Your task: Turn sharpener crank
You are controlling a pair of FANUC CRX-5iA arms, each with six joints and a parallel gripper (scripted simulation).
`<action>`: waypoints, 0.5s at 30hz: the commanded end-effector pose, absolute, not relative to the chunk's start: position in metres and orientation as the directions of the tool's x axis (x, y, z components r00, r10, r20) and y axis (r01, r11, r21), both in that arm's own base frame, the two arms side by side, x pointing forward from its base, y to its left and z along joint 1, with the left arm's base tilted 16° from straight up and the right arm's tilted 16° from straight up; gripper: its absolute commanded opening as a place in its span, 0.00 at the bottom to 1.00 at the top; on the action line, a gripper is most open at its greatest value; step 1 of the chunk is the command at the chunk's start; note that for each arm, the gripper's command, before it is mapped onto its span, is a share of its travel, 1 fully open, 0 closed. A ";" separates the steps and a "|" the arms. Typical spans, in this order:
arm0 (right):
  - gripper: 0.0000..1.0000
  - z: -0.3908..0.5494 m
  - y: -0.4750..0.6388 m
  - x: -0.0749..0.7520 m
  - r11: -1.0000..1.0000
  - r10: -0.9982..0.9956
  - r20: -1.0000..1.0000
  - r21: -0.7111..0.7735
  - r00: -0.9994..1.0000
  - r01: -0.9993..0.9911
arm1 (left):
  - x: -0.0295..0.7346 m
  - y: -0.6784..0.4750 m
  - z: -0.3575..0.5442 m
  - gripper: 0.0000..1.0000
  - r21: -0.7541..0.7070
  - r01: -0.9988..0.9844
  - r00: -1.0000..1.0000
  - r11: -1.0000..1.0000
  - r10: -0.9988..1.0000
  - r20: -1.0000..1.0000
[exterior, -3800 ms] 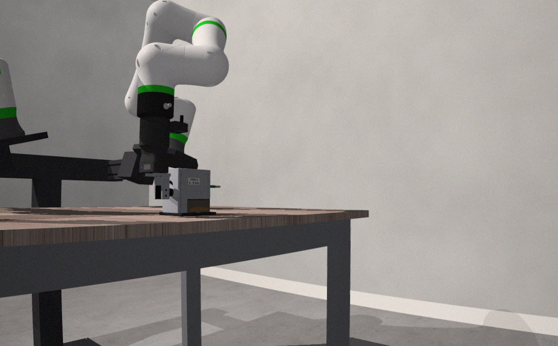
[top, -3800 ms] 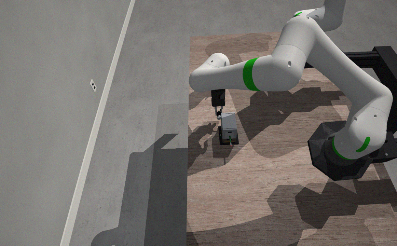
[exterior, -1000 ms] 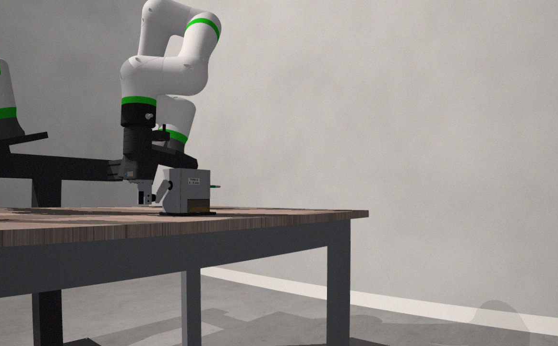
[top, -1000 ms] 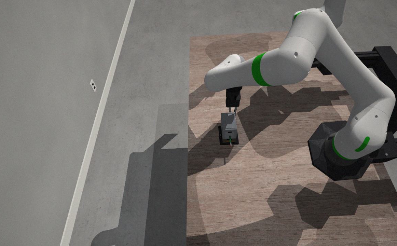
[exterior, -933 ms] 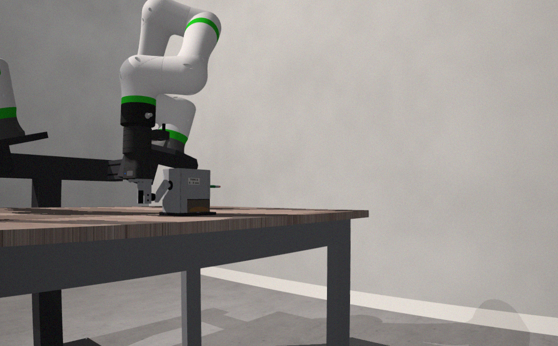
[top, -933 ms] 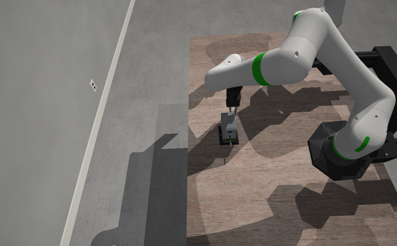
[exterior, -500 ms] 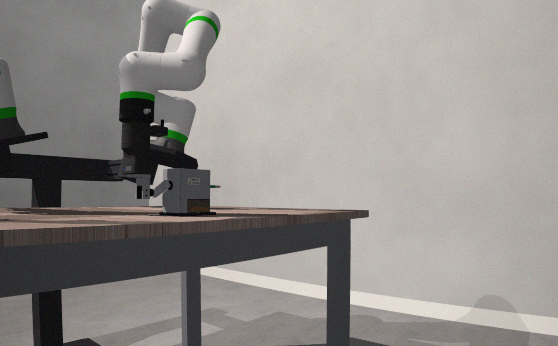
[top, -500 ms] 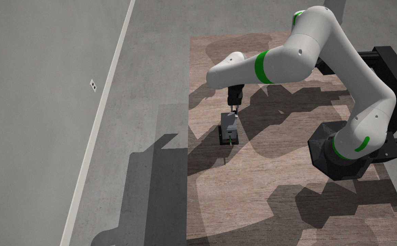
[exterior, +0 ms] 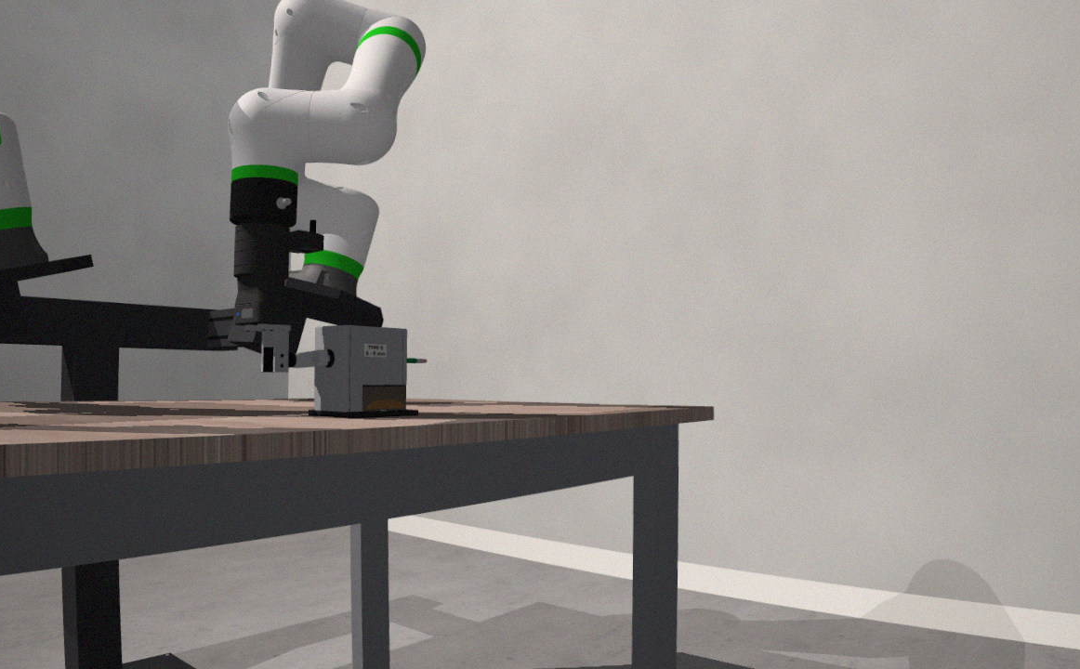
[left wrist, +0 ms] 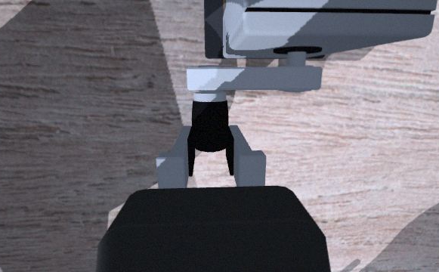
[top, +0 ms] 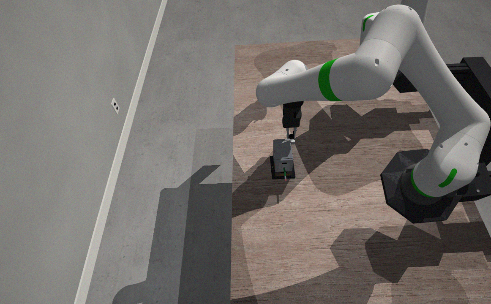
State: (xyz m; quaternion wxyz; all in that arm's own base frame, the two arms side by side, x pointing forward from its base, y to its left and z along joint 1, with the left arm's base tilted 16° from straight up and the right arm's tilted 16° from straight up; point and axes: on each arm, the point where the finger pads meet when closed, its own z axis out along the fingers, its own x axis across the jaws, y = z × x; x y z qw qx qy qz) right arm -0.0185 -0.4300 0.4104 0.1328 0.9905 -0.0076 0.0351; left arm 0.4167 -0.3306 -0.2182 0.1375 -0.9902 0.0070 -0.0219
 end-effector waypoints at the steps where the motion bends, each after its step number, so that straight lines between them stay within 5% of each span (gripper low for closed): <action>1: 1.00 0.412 -0.430 -0.019 -0.964 -0.006 0.071 0.265 0.997 -0.025 | 0.417 -0.333 -0.213 0.00 -0.271 -0.008 0.999 -0.963 -0.020 0.043; 15: 1.00 0.412 -0.430 -0.019 -0.964 -0.006 0.071 0.265 0.997 -0.025 | 0.419 -0.337 -0.198 0.00 -0.271 -0.008 0.999 -0.963 -0.020 0.043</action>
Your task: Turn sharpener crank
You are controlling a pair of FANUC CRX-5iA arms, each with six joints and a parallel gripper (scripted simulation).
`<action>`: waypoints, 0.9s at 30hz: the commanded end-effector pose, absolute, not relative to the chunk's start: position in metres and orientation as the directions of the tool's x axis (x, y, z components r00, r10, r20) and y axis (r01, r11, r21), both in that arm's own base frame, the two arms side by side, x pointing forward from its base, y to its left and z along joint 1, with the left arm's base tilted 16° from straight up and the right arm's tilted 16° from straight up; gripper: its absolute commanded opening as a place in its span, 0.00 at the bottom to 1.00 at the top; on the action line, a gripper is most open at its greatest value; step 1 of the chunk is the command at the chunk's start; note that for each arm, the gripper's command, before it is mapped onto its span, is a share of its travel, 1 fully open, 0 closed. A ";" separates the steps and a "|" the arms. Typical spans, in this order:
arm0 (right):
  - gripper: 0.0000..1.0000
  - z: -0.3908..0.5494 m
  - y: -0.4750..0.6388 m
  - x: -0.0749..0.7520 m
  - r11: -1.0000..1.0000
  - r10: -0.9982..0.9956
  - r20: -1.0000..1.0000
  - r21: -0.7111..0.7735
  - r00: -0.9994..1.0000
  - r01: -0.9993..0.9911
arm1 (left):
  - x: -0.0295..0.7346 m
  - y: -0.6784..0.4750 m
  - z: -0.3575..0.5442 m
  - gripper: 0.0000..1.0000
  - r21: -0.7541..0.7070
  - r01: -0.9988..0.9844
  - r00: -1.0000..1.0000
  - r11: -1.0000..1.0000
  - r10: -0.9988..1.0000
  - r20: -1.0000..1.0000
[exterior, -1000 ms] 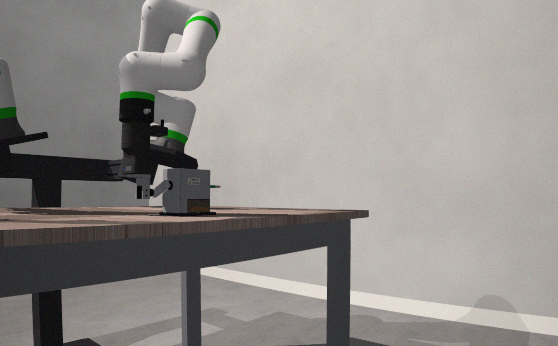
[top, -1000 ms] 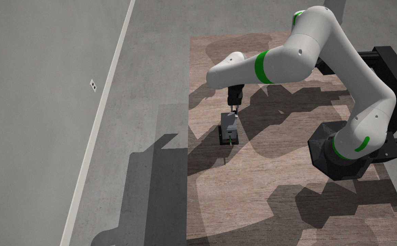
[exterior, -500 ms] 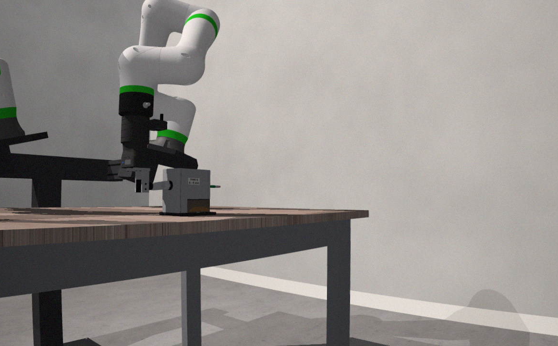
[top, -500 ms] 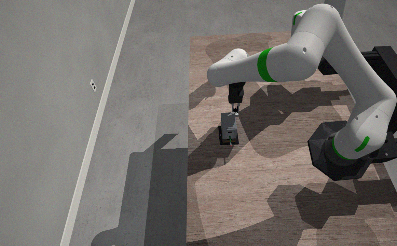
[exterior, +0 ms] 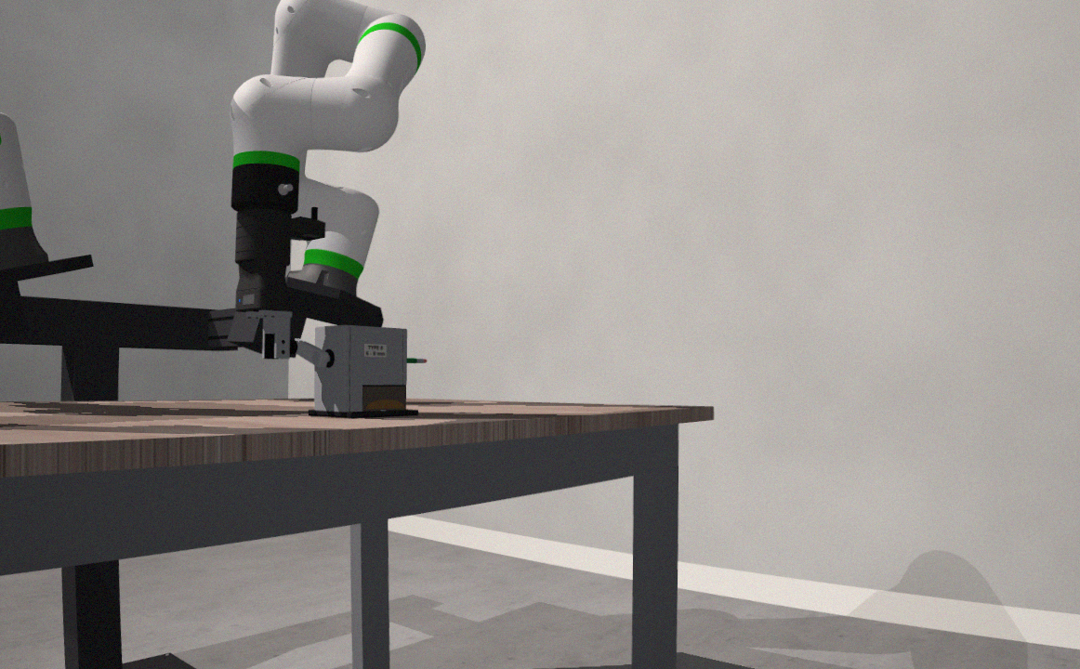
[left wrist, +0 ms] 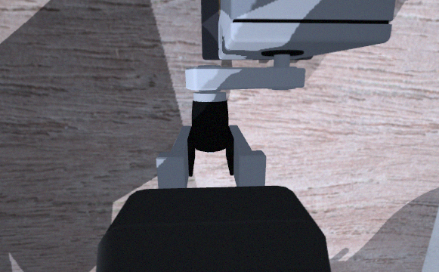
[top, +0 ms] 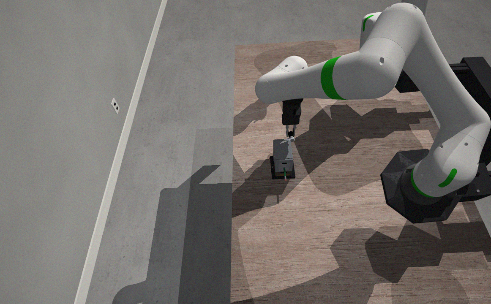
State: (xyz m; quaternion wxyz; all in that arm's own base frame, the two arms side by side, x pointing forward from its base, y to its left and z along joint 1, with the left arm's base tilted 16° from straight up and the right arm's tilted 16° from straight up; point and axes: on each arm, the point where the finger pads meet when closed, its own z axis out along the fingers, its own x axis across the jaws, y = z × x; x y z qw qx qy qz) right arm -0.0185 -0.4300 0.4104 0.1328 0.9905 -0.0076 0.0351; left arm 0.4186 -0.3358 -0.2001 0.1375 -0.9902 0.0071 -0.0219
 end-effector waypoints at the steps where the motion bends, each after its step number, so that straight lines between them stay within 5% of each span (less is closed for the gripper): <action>1: 1.00 0.412 -0.430 -0.019 -0.964 -0.006 0.071 0.265 0.997 -0.025 | 0.420 -0.337 -0.197 0.00 -0.271 -0.008 0.999 -0.963 -0.020 0.043; 27: 1.00 0.412 -0.430 -0.019 -0.964 -0.006 0.071 0.265 0.997 -0.025 | 0.439 -0.344 -0.173 0.00 -0.271 -0.008 0.999 -0.963 -0.020 0.043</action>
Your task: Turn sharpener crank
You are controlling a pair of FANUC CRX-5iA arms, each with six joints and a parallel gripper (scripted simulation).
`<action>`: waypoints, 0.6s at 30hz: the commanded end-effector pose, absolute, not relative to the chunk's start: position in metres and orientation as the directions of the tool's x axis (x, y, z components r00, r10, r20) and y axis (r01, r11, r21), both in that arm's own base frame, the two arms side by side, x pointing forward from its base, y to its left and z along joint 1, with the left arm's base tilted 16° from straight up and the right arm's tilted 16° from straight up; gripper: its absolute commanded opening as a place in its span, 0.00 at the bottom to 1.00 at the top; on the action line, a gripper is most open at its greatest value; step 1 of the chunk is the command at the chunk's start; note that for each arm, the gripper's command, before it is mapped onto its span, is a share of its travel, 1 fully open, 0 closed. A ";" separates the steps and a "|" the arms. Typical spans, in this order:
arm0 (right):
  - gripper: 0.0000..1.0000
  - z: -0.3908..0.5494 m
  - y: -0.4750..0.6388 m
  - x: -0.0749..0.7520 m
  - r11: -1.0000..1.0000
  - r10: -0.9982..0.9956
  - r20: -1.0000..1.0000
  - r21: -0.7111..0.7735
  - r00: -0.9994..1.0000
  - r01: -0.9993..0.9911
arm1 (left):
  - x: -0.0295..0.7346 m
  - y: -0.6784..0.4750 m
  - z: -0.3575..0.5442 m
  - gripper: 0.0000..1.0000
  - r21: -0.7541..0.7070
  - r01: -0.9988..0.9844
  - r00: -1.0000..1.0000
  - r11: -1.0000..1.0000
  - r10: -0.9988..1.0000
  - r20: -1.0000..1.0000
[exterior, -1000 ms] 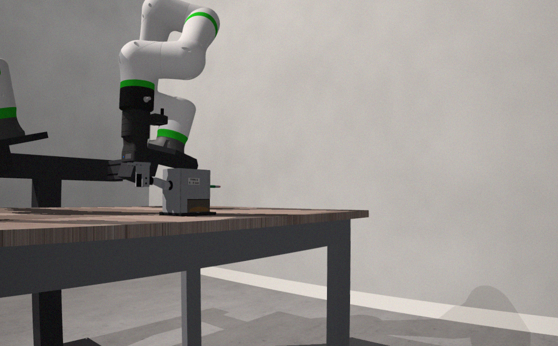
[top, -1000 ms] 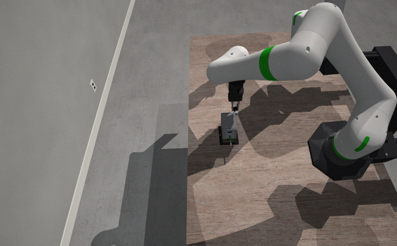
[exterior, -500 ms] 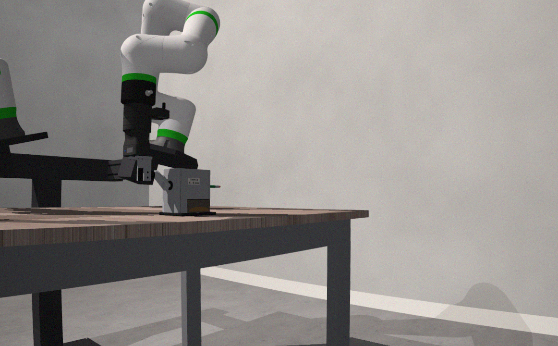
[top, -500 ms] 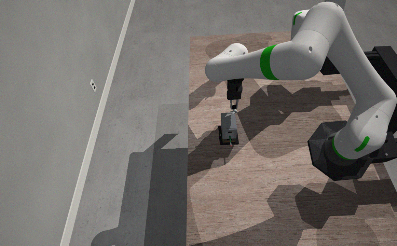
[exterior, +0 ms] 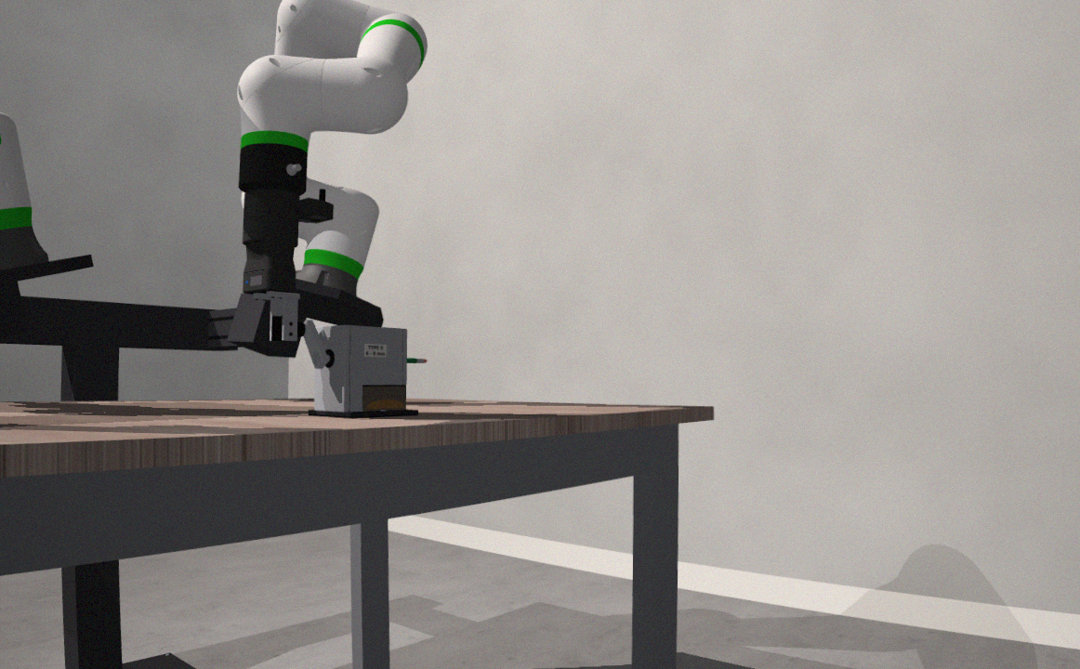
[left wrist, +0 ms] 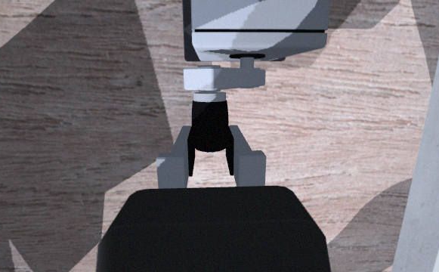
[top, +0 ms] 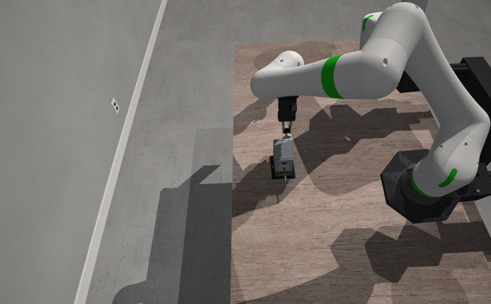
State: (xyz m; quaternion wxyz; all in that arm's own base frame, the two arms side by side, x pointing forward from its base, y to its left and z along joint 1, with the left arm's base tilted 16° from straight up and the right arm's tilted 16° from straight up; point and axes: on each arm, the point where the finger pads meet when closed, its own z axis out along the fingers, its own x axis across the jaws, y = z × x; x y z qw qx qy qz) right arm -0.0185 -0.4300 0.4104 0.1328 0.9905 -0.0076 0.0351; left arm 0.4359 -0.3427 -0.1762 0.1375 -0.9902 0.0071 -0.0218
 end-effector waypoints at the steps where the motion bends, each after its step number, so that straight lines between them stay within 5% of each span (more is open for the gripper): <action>1: 1.00 0.412 -0.430 -0.019 -0.964 -0.006 0.071 0.265 0.997 -0.025 | 0.440 -0.345 -0.173 0.00 -0.271 -0.008 0.999 -0.963 -0.020 0.043; 18: 1.00 0.412 -0.430 -0.019 -0.964 -0.006 0.071 0.265 0.997 -0.025 | 0.459 -0.347 -0.166 0.00 -0.271 -0.008 0.999 -0.963 -0.020 0.043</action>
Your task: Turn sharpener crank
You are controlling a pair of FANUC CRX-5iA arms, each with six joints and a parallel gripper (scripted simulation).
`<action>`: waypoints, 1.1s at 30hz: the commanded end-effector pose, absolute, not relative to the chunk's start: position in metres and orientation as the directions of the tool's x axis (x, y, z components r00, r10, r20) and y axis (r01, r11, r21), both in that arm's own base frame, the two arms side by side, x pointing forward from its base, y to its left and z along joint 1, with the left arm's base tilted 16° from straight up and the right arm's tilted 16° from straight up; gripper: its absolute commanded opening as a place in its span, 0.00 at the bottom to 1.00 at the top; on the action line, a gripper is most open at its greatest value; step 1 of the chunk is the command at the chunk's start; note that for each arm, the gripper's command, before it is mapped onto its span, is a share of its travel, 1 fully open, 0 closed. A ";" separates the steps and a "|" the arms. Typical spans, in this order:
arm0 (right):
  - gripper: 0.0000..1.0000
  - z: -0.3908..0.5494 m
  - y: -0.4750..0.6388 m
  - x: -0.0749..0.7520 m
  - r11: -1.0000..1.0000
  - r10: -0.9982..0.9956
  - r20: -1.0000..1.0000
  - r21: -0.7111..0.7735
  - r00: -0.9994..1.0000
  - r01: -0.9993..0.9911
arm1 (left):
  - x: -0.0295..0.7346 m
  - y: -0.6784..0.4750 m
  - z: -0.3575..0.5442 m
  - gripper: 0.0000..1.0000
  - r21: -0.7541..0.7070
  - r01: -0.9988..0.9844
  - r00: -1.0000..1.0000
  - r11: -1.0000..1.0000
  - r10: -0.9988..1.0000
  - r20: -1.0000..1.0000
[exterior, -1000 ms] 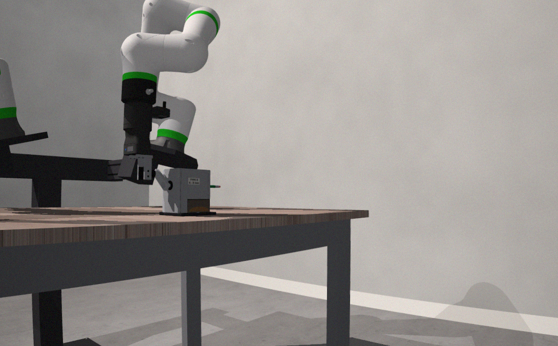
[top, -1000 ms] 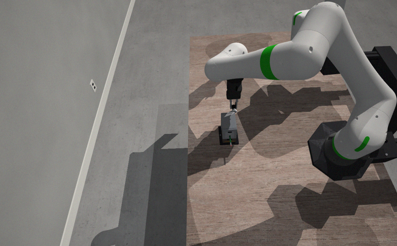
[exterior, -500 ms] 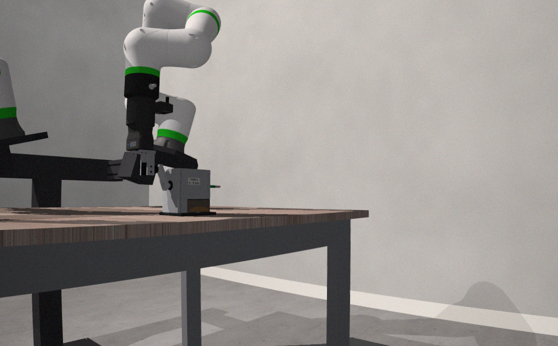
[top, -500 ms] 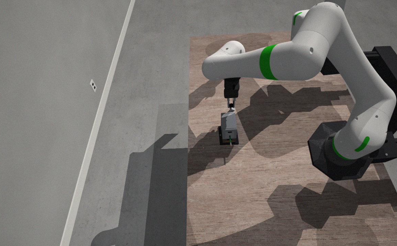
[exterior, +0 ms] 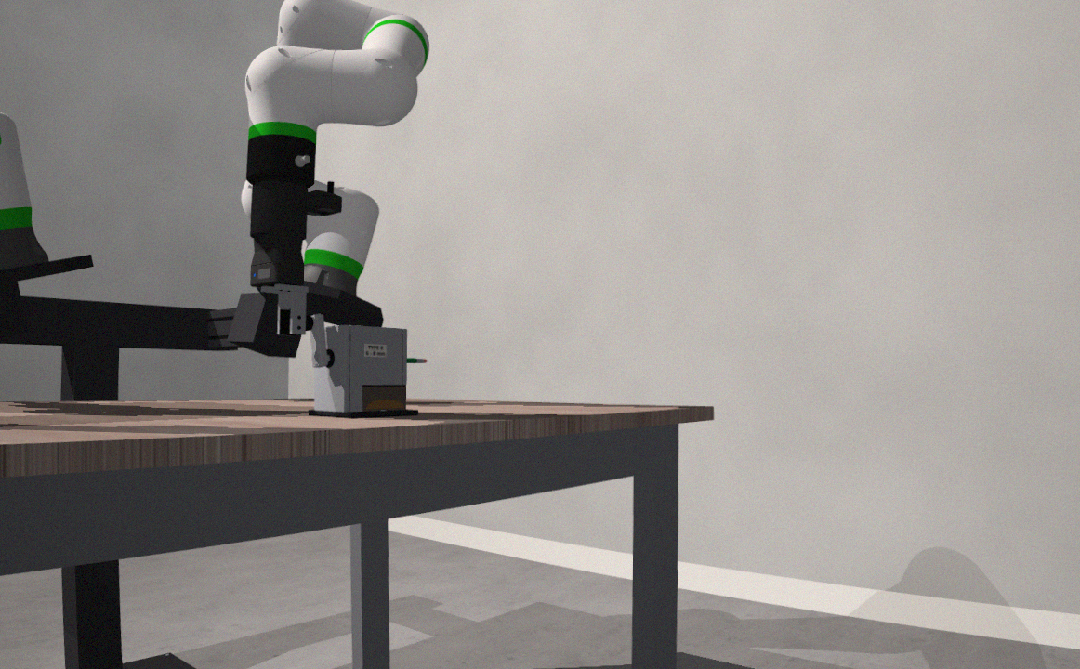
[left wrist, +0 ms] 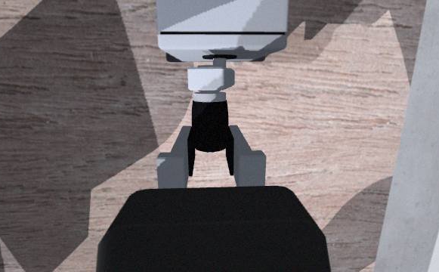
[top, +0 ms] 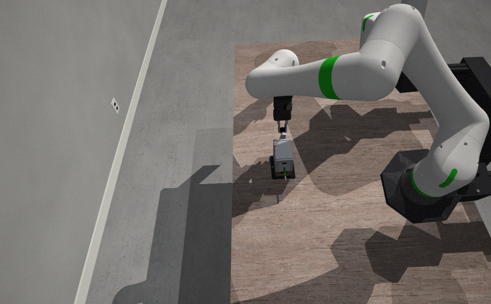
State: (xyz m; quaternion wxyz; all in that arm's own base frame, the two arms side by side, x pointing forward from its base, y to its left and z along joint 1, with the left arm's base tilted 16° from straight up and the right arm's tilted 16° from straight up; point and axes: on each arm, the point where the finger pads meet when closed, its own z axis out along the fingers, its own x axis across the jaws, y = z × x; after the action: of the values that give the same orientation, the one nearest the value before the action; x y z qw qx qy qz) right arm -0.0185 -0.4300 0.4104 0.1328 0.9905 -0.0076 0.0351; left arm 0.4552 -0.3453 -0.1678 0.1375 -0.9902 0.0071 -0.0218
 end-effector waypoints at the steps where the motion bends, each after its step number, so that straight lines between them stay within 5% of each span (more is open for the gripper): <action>1: 1.00 0.412 -0.430 -0.019 -0.964 -0.006 0.071 0.265 0.997 -0.025 | 0.460 -0.347 -0.166 0.00 -0.271 -0.008 0.999 -0.963 -0.020 0.043; 33: 1.00 0.412 -0.430 -0.019 -0.964 -0.006 0.071 0.265 0.997 -0.025 | 0.496 -0.344 -0.175 0.00 -0.271 -0.008 0.999 -0.963 -0.020 0.043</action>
State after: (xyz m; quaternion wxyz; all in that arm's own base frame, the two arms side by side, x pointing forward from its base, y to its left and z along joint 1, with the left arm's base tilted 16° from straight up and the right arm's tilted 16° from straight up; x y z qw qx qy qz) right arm -0.0185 -0.4300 0.4104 0.1328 0.9905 -0.0076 0.0351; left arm 0.4922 -0.3437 -0.1746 0.1374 -0.9903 0.0070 -0.0218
